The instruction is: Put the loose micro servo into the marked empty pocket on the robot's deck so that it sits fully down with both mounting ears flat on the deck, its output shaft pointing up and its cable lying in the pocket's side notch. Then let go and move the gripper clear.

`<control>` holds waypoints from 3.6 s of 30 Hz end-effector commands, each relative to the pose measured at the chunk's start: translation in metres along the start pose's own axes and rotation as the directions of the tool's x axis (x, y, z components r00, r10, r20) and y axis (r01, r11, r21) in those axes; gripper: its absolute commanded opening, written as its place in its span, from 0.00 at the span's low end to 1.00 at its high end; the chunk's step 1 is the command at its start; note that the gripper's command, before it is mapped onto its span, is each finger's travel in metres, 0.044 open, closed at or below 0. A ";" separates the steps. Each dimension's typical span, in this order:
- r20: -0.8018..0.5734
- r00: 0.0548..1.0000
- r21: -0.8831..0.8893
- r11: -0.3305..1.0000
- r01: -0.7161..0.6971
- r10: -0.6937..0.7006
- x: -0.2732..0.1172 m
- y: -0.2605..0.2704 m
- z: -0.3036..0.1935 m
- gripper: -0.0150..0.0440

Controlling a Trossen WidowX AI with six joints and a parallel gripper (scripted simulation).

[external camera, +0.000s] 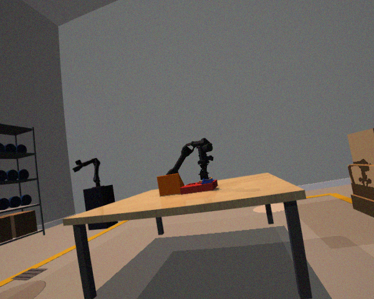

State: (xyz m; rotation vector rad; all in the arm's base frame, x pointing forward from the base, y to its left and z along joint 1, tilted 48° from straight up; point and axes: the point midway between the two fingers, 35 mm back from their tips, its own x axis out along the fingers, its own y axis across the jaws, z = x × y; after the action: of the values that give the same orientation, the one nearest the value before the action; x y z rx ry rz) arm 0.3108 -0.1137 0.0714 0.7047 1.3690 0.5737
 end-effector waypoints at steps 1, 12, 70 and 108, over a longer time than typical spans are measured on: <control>0.012 1.000 0.002 1.000 0.002 -0.002 -0.003 0.000 0.016 0.25; 0.012 1.000 0.001 1.000 0.001 -0.001 0.003 0.000 0.021 0.25; 0.013 1.000 0.000 1.000 -0.001 0.001 0.061 0.001 0.022 0.25; 0.008 1.000 0.007 1.000 0.002 -0.002 -0.032 -0.001 -0.089 1.00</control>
State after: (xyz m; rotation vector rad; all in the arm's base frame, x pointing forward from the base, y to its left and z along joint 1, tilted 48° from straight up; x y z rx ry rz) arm 0.2351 -0.1282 0.0818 0.7192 1.3616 0.5448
